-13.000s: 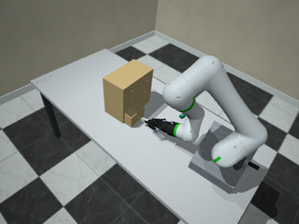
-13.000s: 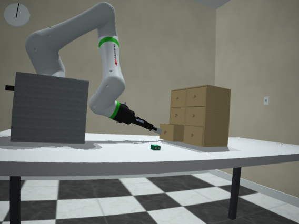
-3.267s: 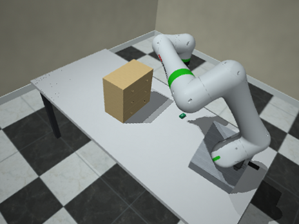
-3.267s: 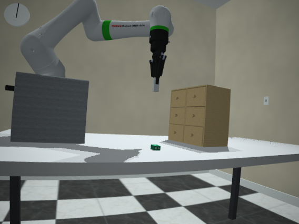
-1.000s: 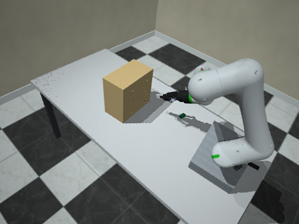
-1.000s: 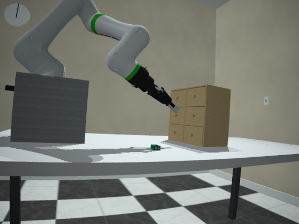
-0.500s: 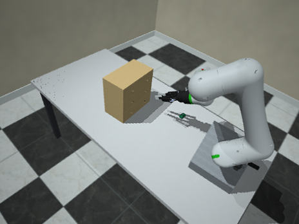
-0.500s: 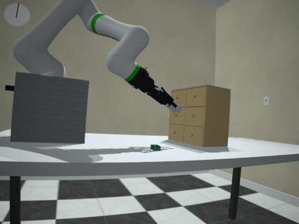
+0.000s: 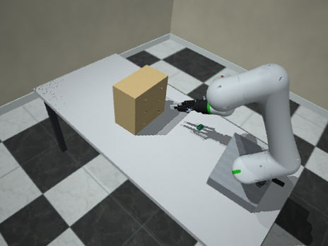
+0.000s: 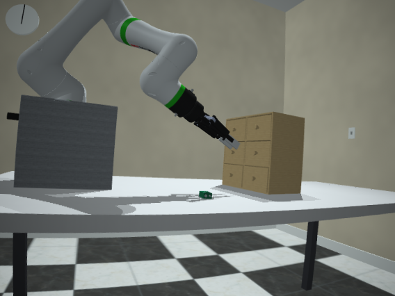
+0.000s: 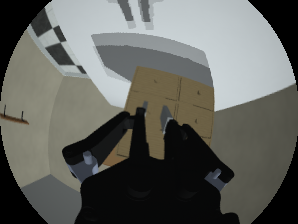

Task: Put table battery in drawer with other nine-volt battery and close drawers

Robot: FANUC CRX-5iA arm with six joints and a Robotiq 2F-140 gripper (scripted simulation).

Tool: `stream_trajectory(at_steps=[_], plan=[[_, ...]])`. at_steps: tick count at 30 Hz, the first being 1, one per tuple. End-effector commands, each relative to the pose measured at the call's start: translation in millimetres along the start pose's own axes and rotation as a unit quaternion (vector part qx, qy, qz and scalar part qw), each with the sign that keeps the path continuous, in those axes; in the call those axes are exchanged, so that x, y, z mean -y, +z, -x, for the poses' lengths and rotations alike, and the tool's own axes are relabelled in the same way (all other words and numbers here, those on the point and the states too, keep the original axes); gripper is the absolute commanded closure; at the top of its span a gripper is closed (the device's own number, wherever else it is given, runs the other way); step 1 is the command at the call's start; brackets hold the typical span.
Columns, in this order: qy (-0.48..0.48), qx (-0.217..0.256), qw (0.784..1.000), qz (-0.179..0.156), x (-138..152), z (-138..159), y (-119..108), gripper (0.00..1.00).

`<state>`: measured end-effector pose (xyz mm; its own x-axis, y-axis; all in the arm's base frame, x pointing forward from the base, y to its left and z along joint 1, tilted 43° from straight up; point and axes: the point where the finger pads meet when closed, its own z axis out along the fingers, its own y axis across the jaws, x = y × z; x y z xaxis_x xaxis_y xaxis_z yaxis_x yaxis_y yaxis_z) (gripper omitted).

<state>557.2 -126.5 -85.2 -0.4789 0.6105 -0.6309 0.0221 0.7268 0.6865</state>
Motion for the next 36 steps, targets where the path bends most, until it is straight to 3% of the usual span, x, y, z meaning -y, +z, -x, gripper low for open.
stream_trajectory(at_steps=[1,13,28,36], plan=[[0.000,0.000,1.000,0.000,0,0,0,0.80],[0.000,0.000,1.000,0.000,0,4,16,0.80],[0.000,0.000,1.000,0.000,0,14,61,0.80],[0.000,0.000,1.000,0.000,0,15,66,0.80]])
